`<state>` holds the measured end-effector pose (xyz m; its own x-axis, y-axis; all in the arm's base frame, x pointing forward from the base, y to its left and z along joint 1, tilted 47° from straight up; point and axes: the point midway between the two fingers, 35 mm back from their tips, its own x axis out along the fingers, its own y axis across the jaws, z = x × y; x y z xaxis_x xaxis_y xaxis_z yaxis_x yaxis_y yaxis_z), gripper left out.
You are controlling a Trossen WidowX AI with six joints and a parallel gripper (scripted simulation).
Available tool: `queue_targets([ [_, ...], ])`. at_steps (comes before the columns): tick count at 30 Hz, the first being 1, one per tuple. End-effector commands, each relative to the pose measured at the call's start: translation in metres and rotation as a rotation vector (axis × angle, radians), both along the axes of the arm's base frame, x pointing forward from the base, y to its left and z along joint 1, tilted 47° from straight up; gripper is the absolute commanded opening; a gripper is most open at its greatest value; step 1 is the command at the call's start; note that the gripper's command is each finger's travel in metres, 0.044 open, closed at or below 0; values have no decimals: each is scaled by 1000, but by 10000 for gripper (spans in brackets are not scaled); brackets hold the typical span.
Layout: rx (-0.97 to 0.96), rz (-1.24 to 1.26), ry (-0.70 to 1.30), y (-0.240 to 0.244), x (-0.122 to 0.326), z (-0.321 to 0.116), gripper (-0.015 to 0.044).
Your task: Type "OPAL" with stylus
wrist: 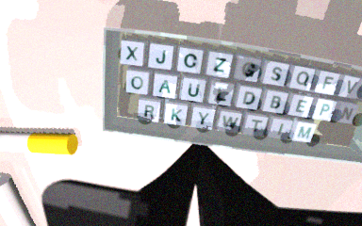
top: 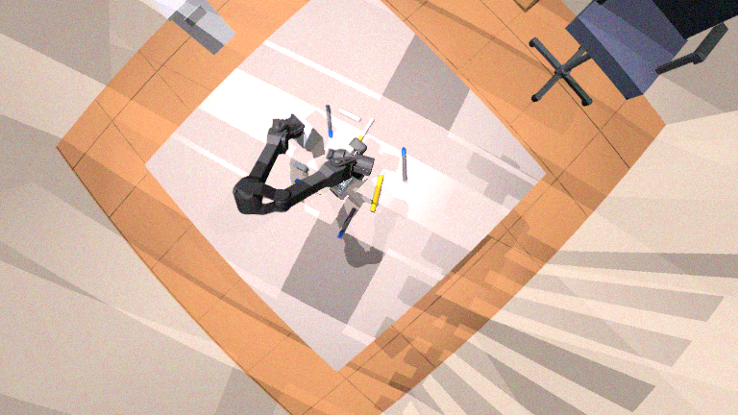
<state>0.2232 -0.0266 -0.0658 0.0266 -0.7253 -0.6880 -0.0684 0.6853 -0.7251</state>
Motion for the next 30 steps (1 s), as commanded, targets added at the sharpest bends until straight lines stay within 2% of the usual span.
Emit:
queue_targets([
  [1, 5, -5, -2, 1, 0, -2, 0],
  [7, 9, -4, -2, 44, -1, 38, 0],
  [19, 7, 0, -3, 42, 1, 36, 0],
  [23, 6, 1, -4, 43, 1, 36, 105],
  [27, 6, 1, -4, 43, 1, 36, 0],
  [30, 6, 1, -4, 43, 1, 36, 0],
])
